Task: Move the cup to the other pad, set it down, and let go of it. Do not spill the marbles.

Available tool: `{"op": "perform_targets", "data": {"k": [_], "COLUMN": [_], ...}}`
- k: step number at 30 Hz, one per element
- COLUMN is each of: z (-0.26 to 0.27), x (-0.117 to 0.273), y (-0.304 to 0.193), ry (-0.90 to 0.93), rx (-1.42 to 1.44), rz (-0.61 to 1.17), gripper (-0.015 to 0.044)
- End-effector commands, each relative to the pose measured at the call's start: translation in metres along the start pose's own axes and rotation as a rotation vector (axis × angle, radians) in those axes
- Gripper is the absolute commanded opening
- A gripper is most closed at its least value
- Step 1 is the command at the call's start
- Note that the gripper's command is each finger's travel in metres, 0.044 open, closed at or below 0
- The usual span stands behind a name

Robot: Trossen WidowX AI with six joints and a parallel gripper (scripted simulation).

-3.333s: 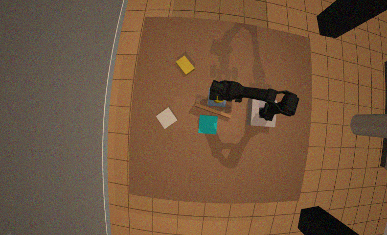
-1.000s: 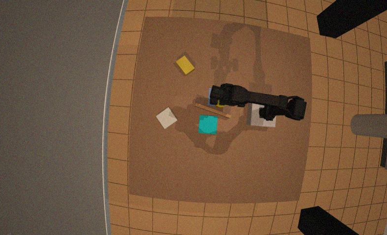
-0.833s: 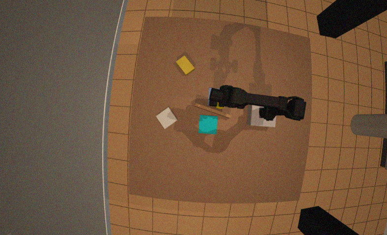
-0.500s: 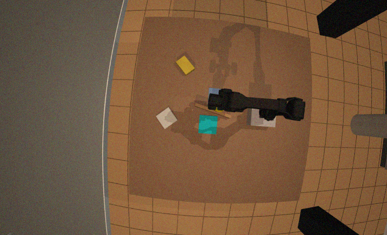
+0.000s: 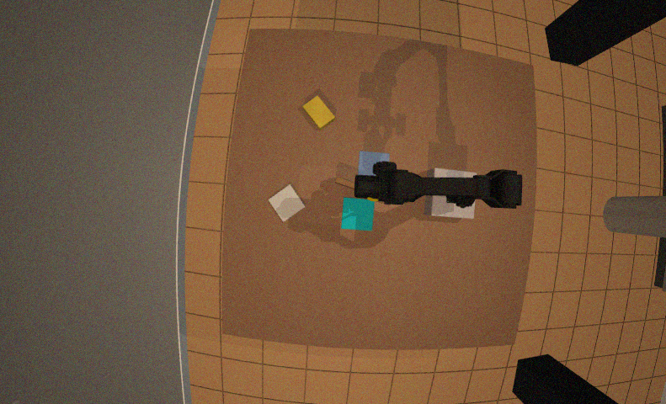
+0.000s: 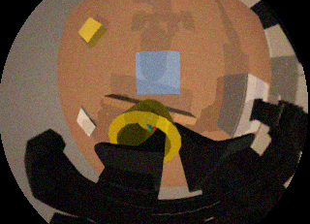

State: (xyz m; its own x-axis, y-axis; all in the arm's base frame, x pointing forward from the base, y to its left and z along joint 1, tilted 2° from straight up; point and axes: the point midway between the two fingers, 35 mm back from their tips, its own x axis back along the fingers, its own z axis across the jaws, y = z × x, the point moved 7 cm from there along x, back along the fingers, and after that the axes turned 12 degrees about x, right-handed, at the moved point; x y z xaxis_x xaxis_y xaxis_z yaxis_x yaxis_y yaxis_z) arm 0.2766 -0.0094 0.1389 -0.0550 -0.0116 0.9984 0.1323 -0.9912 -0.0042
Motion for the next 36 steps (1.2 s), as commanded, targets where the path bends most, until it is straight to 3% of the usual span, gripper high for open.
{"op": "perform_targets", "data": {"k": [1,36], "z": [0.006,0.047], "x": [0.001,0.005], "y": [-0.008,-0.079], "ry": [-0.001,0.003], "rx": [-0.002,-0.003], "rz": [-0.004,0.003], "gripper": [0.0,0.0]}}
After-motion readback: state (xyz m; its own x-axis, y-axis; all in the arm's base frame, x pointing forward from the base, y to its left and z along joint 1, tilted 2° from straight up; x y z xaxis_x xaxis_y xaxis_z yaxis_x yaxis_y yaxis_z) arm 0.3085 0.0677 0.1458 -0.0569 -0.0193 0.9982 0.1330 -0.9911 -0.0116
